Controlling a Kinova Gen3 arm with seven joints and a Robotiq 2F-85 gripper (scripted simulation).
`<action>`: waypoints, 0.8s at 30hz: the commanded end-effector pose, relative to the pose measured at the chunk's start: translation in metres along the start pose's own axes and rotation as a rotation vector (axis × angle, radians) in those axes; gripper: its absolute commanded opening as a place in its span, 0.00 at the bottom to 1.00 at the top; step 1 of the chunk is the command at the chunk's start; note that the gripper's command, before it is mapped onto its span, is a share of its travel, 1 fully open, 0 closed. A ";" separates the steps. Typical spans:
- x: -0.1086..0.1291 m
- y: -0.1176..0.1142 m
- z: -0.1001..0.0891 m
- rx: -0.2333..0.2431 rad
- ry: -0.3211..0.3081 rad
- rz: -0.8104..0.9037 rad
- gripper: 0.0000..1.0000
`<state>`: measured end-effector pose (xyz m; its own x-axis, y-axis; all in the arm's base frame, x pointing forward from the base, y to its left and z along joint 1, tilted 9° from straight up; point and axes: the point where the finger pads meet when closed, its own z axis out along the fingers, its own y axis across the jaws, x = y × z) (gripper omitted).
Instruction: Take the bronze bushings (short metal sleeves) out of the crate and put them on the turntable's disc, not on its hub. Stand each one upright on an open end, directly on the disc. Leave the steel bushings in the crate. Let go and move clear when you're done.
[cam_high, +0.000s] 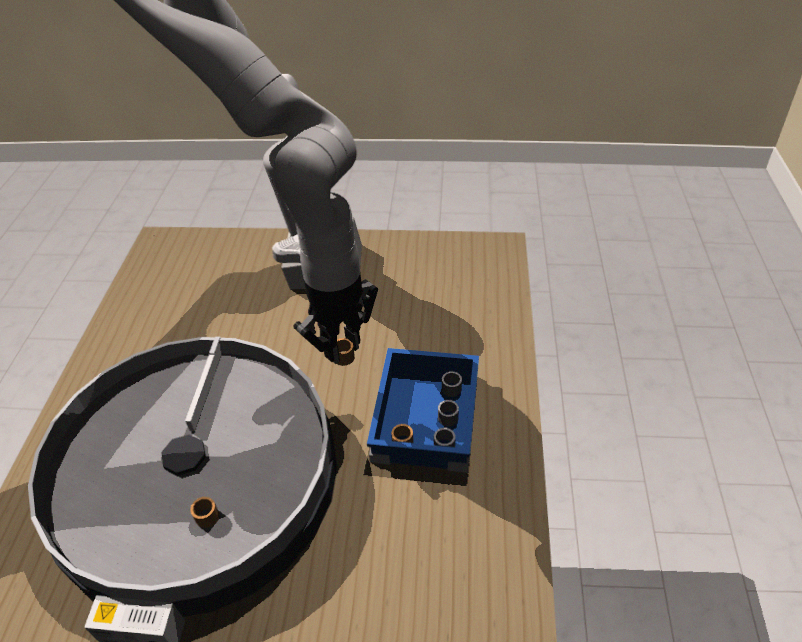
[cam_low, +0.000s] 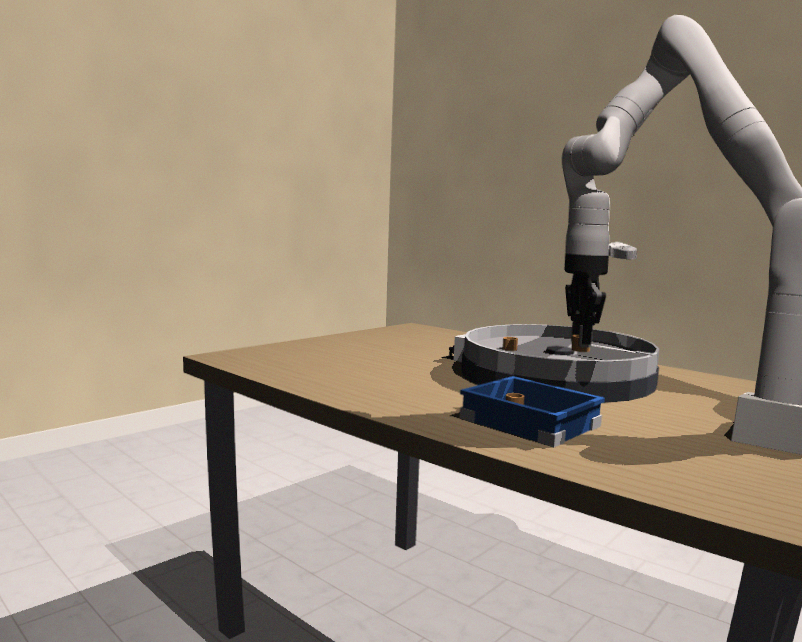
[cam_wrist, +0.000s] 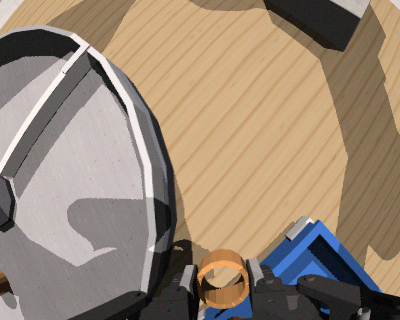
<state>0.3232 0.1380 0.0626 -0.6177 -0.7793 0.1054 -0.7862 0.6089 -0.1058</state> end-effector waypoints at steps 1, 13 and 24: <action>0.011 -0.025 -0.002 0.003 -0.004 0.037 0.00; 0.039 -0.081 -0.002 0.003 -0.004 0.037 0.00; 0.060 -0.121 -0.002 0.003 -0.004 0.037 0.00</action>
<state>0.3784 0.0244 0.0823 -0.6327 -0.7677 0.1020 -0.7741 0.6234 -0.1101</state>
